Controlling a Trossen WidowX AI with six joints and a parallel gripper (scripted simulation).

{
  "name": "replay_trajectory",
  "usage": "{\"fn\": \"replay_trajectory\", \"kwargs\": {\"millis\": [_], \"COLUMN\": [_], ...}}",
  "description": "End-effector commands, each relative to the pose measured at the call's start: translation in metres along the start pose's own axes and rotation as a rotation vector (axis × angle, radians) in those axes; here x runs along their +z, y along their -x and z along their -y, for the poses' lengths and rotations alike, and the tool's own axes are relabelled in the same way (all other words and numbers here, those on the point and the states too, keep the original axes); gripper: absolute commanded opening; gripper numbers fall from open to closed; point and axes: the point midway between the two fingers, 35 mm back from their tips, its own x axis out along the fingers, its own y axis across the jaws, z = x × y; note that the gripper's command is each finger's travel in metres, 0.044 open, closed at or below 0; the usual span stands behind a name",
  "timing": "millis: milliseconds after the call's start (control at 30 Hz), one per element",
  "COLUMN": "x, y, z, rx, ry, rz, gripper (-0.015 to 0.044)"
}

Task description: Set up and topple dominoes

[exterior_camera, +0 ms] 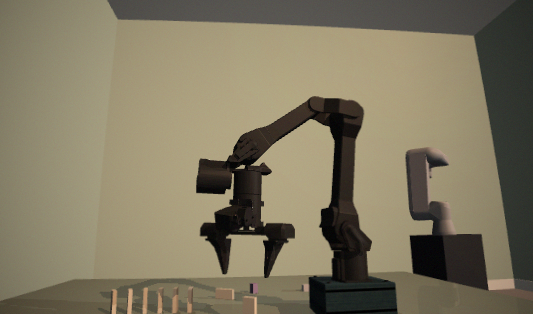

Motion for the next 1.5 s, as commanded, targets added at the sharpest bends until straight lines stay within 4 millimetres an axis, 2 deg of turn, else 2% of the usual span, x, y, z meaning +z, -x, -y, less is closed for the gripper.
{"fn": "replay_trajectory", "kwargs": {"millis": [0,67,567,1000,1300,1367,1467], "x": [-0.003,-0.005,-0.005,-0.005,-0.005,-0.003,0.002], "y": [-0.036,-0.048,-0.064,-0.064,-0.064,-0.054,-0.008], "z": [-0.006,-0.007,-0.008,-0.008,-0.008,-0.005,0.002], "rx": [0.025,0.025,0.025,0.025,0.025,0.025,0.023], "ry": [0.005,0.005,0.005,0.005,0.005,0.005,0.004], "rz": [-0.014,-0.014,-0.014,-0.014,-0.014,-0.014,-0.015], "gripper": [0.044,0.044,0.044,0.0107,0.0107,0.0107,0.0107]}}
